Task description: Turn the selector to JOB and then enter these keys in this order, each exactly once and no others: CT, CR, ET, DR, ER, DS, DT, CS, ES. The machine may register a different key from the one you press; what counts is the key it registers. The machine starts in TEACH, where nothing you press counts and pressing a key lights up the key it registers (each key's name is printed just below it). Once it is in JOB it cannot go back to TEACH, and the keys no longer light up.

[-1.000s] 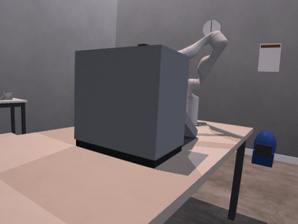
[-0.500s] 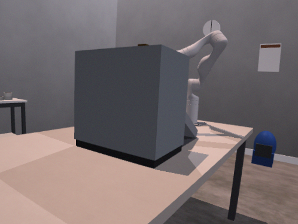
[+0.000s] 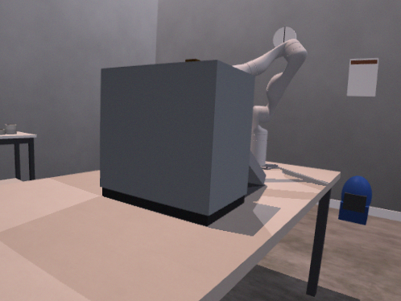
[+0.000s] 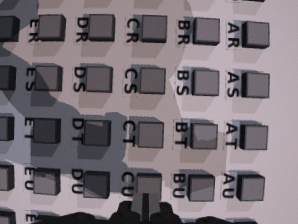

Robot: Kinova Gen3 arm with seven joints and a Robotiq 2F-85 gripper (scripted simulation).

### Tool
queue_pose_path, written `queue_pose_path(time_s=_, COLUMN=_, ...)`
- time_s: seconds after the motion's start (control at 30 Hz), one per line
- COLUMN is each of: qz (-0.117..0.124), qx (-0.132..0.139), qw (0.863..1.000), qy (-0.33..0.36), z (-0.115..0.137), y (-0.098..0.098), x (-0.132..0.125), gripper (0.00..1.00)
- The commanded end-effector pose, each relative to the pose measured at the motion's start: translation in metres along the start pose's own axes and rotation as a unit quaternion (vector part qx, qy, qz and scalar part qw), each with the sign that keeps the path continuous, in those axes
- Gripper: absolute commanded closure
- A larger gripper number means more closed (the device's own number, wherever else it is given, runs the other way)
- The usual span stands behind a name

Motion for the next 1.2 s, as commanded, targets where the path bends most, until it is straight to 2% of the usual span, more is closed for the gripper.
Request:
queue_pose_path(time_s=0.0, qz=-0.001, qx=0.006, qw=1.0, qy=0.003, z=0.004, y=-0.007, x=0.001, gripper=0.9)
queue_pose_path(time_s=0.37, qz=-0.002, qx=0.006, qw=1.0, qy=0.002, z=0.004, y=-0.009, x=0.001, gripper=0.9)
queue_pose_path(time_s=0.5, qz=-0.004, qx=0.006, qw=1.0, qy=0.0, z=0.011, y=-0.01, x=0.011, gripper=0.9)
queue_pose_path(time_s=0.63, qz=-0.004, qx=0.007, qw=1.0, qy=-0.002, z=0.029, y=-0.01, x=0.028, gripper=0.9)
queue_pose_path(time_s=0.8, qz=-0.004, qx=0.006, qw=1.0, qy=0.0, z=0.035, y=-0.01, x=0.038, gripper=0.9)
queue_pose_path(time_s=1.17, qz=-0.004, qx=0.006, qw=1.0, qy=0.001, z=0.036, y=-0.006, x=0.039, gripper=0.9)
Point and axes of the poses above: the point where the finger pads meet when closed, its own y axis out along the fingers, its own x axis across the jaws, z = x × y, the point moved 3 cm from there along -y, back along the fingers, and after that the axes turned 3 degrees about -y, right-handed, at the moved point
